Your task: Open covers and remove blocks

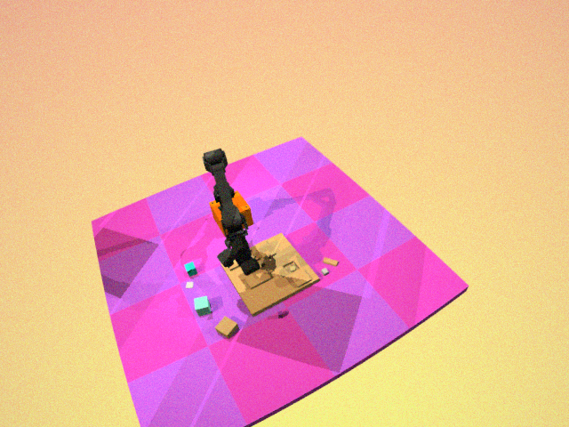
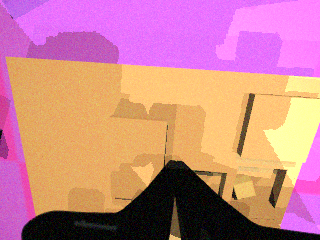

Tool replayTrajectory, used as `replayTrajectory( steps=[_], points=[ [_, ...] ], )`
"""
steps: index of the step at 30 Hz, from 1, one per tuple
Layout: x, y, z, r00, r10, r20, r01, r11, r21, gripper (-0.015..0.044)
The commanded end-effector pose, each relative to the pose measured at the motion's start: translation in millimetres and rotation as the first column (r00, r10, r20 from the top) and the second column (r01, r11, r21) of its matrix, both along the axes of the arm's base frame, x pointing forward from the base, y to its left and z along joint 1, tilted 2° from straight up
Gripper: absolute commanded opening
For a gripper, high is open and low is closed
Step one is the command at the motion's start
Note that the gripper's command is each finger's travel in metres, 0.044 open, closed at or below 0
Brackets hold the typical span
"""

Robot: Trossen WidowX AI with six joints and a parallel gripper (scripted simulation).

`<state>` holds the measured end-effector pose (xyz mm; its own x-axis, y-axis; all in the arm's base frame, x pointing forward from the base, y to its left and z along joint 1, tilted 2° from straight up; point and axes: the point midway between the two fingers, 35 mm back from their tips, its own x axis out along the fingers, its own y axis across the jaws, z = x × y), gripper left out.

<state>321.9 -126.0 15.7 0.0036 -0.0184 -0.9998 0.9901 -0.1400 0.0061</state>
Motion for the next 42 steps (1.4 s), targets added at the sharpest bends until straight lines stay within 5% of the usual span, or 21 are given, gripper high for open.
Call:
replayTrajectory(
  steps=[1,42],
  points=[
    [-0.2,-0.4,0.3,1.0,-0.005,-0.002,0.005,1.0,-0.002,0.0],
    [0.8,-1.7,-34.1,1.0,-0.005,-0.002,0.005,1.0,-0.002,0.0]
  ],
)
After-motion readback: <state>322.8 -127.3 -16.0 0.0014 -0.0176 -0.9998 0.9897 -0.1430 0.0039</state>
